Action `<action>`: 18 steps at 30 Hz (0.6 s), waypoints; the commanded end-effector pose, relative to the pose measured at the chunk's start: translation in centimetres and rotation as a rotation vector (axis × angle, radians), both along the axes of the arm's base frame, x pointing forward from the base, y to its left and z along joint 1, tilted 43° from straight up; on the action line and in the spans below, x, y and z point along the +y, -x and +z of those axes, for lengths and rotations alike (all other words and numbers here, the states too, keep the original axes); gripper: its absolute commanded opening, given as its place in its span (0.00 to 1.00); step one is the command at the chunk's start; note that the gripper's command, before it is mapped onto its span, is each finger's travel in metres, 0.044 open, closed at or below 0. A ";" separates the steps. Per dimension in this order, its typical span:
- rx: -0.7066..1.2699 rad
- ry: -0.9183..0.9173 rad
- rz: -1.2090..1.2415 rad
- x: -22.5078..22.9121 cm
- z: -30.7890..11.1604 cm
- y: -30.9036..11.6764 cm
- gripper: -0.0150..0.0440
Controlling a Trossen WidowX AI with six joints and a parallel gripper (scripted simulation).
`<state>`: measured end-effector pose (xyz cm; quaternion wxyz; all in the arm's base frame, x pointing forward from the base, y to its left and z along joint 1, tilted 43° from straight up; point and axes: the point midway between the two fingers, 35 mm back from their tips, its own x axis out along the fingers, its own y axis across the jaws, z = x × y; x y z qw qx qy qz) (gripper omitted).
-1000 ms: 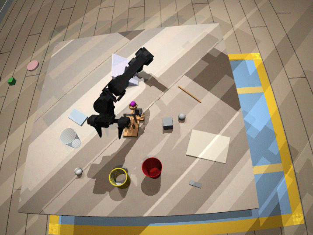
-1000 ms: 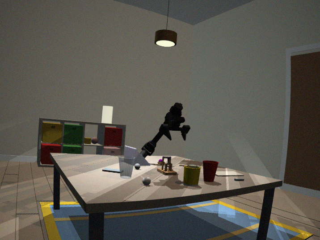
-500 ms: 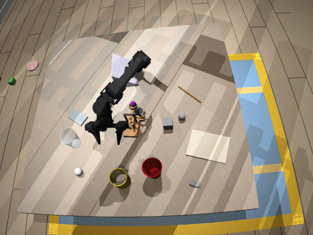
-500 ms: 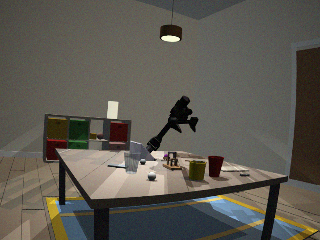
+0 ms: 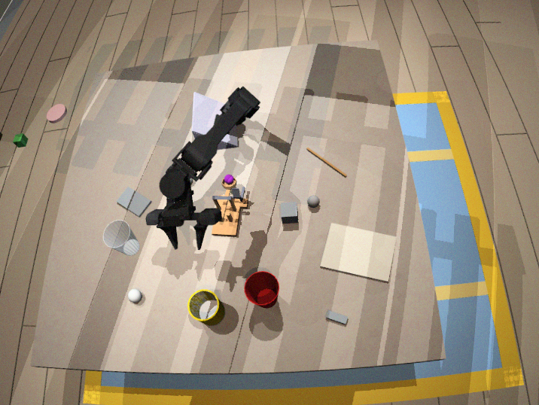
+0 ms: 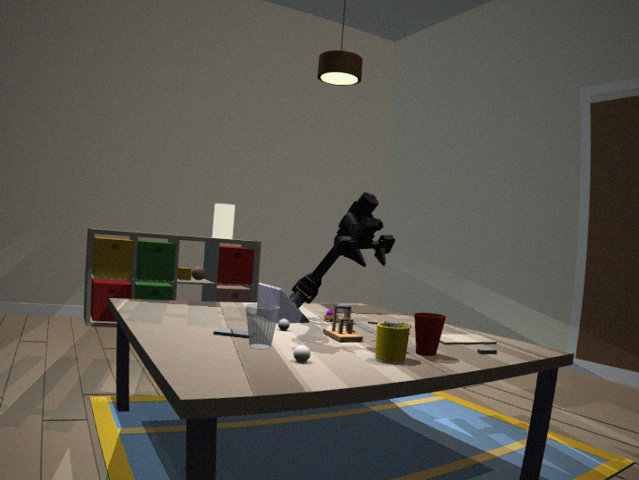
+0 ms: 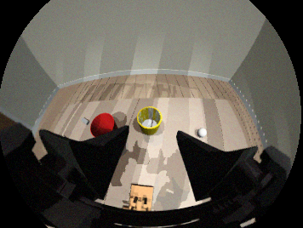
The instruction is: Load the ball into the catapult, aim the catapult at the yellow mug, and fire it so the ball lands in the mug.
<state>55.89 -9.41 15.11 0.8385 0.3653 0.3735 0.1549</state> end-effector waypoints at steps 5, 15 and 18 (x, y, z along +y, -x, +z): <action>0.000 -0.006 0.000 0.0 0.1 0.0 0.42; 0.000 -0.006 0.000 0.0 0.1 0.0 0.25; 0.000 -0.003 0.001 0.1 0.1 0.0 0.25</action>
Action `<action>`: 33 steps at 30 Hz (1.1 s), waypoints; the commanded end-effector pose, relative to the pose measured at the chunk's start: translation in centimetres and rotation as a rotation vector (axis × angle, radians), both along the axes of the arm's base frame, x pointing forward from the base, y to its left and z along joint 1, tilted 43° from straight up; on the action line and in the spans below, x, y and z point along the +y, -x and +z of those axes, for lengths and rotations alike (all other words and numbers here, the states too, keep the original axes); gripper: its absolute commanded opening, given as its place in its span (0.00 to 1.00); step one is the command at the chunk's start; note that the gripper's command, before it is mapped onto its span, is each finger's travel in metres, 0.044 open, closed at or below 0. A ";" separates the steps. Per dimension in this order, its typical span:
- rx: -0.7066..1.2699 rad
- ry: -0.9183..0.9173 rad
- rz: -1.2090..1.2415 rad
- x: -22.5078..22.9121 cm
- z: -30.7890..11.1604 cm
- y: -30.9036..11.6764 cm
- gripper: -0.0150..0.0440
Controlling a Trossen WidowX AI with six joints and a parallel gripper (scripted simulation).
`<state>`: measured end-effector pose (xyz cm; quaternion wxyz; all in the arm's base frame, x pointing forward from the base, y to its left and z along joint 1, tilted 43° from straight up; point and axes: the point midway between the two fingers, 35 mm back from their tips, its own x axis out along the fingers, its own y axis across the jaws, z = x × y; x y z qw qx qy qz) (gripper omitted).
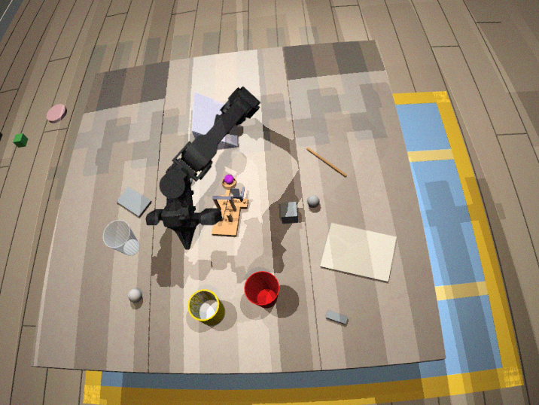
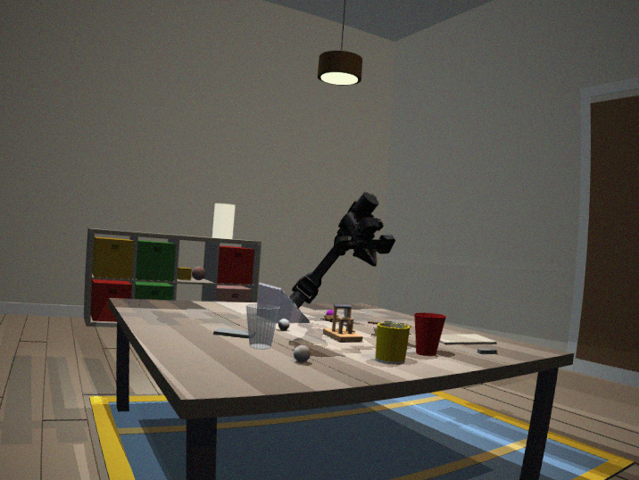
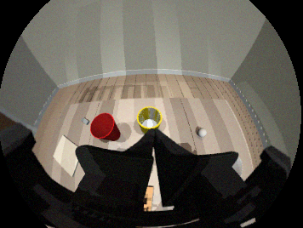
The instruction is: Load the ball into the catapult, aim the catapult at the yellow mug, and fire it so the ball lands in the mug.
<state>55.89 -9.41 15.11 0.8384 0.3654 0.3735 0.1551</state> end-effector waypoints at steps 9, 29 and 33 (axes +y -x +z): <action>0.008 0.165 0.111 3.1 -0.3 1.8 0.25; 0.031 0.550 0.477 9.3 -1.2 8.2 0.25; 0.032 0.621 0.561 10.2 -1.3 9.7 0.25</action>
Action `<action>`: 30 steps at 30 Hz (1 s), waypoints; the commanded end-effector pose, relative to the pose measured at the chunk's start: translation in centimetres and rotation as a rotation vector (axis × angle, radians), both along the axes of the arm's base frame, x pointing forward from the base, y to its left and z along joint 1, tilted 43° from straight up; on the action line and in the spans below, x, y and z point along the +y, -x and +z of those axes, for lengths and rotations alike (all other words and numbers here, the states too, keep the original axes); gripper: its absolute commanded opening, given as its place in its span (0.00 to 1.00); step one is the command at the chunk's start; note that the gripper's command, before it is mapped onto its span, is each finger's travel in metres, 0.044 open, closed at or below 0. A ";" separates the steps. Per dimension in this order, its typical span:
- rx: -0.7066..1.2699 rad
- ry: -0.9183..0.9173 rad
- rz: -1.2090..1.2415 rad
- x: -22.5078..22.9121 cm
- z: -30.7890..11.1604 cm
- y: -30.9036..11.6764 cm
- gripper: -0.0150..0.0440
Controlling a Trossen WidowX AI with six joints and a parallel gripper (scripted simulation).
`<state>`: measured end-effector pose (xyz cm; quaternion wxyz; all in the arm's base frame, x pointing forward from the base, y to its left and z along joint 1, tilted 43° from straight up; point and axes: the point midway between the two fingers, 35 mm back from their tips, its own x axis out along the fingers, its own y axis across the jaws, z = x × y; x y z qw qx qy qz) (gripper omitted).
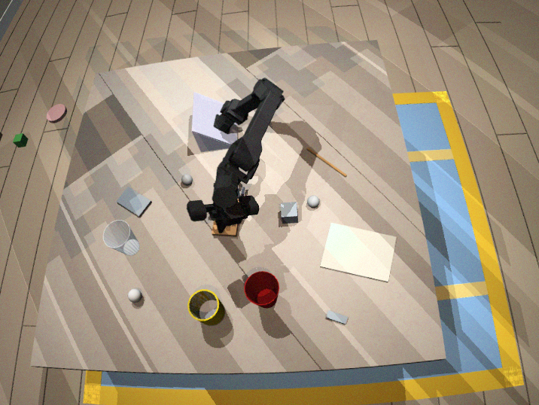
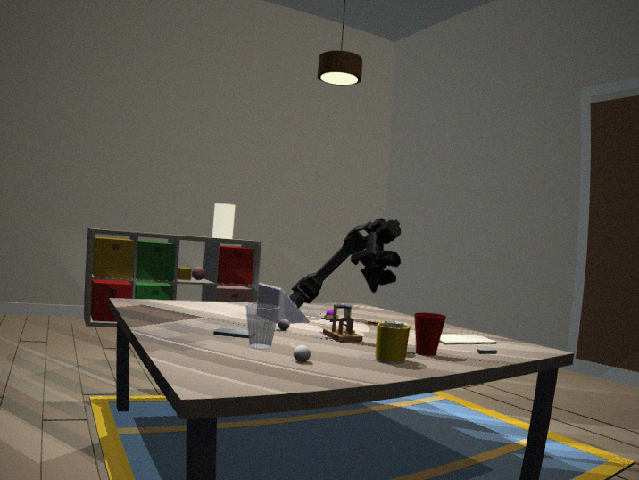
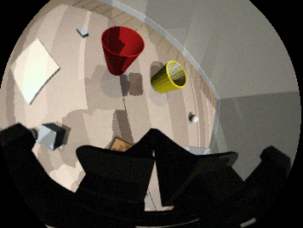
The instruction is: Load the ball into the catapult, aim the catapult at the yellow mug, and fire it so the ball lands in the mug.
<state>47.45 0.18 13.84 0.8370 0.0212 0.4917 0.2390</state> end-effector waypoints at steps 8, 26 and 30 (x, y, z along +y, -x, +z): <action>0.025 0.193 0.248 2.1 -0.1 4.4 0.25; 0.097 0.461 0.737 4.1 -0.3 12.6 0.25; 0.116 0.511 0.856 4.2 -0.2 14.5 0.25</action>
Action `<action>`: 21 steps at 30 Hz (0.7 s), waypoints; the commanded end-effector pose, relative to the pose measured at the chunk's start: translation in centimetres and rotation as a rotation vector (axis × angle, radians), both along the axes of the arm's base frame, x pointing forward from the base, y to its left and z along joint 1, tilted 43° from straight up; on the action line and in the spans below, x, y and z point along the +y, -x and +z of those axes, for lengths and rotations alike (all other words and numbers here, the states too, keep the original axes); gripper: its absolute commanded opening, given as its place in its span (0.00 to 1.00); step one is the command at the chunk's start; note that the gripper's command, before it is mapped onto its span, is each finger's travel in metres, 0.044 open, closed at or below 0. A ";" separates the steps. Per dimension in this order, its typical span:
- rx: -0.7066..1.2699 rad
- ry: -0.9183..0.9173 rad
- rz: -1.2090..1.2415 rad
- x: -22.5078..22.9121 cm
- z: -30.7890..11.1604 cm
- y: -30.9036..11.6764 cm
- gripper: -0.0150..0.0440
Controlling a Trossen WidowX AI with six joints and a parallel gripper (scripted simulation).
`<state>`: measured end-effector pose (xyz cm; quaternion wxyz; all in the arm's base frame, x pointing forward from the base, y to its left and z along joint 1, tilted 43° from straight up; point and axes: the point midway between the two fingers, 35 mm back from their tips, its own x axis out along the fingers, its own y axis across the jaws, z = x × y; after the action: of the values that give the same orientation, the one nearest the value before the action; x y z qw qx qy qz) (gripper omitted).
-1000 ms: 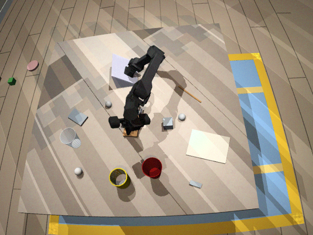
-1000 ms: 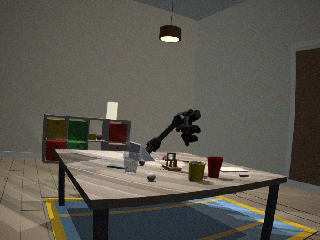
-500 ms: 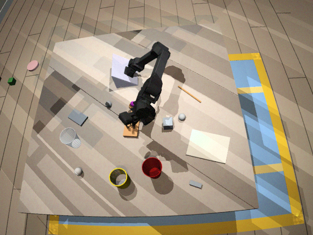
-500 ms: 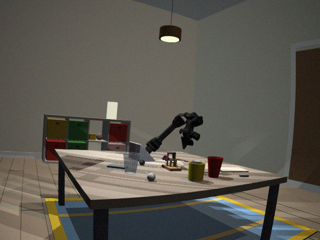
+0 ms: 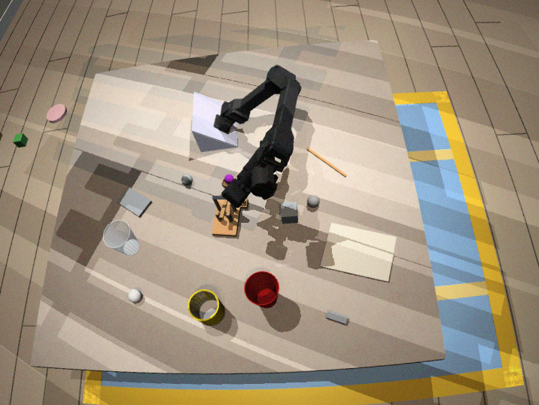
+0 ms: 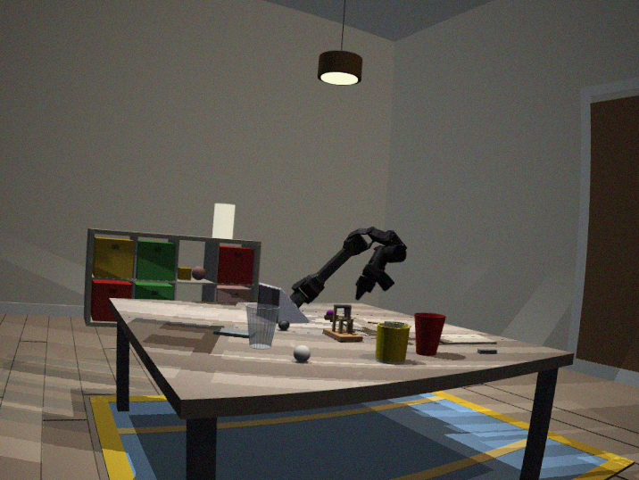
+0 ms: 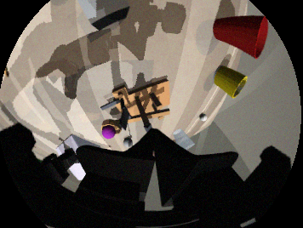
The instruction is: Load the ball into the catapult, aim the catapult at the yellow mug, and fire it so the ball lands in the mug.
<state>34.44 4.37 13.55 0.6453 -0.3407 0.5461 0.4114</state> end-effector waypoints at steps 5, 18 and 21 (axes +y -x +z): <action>0.056 0.105 0.240 0.1 0.3 3.8 0.25; 0.130 0.200 0.501 -0.2 0.7 7.7 0.25; 0.130 0.200 0.501 -0.2 0.6 7.7 0.25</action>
<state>26.92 4.23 14.21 0.4565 -0.4959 0.5241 0.5206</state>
